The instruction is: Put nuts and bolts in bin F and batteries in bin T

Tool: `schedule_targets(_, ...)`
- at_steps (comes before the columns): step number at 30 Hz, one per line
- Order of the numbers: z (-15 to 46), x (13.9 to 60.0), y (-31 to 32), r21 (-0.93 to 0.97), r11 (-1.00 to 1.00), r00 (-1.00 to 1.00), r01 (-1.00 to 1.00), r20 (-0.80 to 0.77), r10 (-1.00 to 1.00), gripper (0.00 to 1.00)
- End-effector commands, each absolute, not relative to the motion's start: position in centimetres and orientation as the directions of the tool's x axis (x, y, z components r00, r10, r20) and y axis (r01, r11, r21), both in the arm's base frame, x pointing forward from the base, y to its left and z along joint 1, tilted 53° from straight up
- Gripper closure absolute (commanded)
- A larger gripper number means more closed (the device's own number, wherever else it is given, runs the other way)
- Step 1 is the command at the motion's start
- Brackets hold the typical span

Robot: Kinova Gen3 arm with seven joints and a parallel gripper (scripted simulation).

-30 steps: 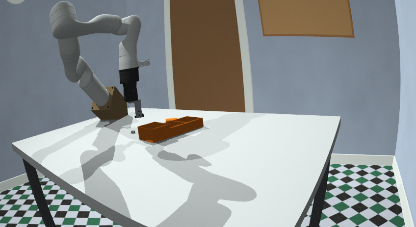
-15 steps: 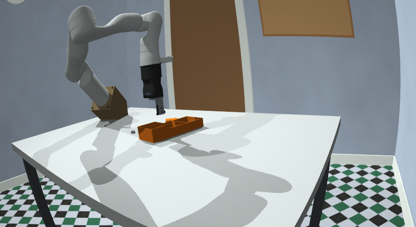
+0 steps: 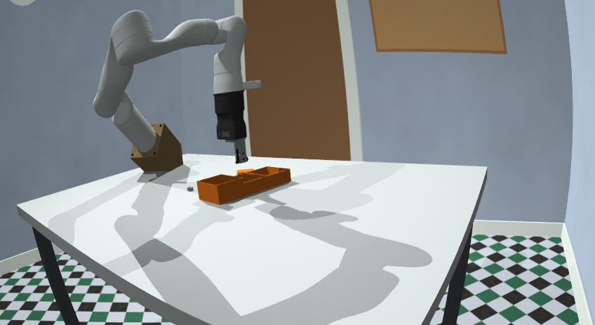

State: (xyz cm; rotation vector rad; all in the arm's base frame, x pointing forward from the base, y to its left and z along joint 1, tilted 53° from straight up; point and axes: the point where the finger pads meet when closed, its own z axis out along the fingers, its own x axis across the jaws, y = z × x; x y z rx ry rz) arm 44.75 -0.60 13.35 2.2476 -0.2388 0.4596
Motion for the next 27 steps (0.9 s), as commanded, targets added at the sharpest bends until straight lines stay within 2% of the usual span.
schedule_targets(1,13.4,44.7,-0.5,0.688,-0.654,0.916,-0.314,0.401,-0.019,1.00)
schedule_targets(27,11.6,45.5,-3.1,0.688,-0.654,0.916,-0.314,0.401,-0.019,1.00)
